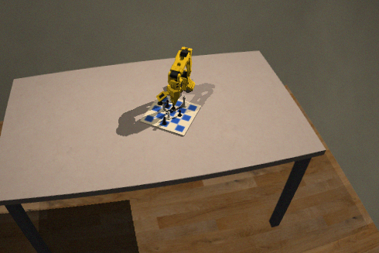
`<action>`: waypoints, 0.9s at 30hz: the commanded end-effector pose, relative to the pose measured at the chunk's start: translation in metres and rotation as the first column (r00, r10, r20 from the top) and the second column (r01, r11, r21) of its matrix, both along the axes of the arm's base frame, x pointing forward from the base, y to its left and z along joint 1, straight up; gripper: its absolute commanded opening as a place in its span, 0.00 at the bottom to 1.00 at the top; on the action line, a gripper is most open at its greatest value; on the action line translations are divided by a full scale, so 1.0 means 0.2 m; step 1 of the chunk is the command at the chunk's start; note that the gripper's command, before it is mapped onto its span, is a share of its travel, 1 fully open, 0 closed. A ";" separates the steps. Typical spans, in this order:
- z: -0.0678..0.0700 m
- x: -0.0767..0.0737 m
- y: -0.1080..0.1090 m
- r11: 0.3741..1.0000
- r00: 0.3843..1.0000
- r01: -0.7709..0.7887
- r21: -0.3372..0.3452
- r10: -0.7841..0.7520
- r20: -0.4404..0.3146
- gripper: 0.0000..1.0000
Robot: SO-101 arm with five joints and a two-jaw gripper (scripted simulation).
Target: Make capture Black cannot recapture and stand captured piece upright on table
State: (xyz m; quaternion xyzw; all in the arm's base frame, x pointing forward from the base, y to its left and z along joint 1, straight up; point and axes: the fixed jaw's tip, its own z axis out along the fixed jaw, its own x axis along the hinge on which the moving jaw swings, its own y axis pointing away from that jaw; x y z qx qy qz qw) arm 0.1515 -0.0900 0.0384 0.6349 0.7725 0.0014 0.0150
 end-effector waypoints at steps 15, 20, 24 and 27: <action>-0.10 -0.01 0.00 1.000 1.000 0.005 0.006 -0.005 -0.008 0.09; -0.10 -0.01 0.00 1.000 1.000 0.005 0.006 -0.005 -0.008 0.09; -0.12 -0.02 0.01 1.000 1.000 0.005 0.006 -0.005 -0.008 0.09; -0.12 -0.02 0.01 1.000 1.000 0.005 0.006 -0.005 -0.008 0.09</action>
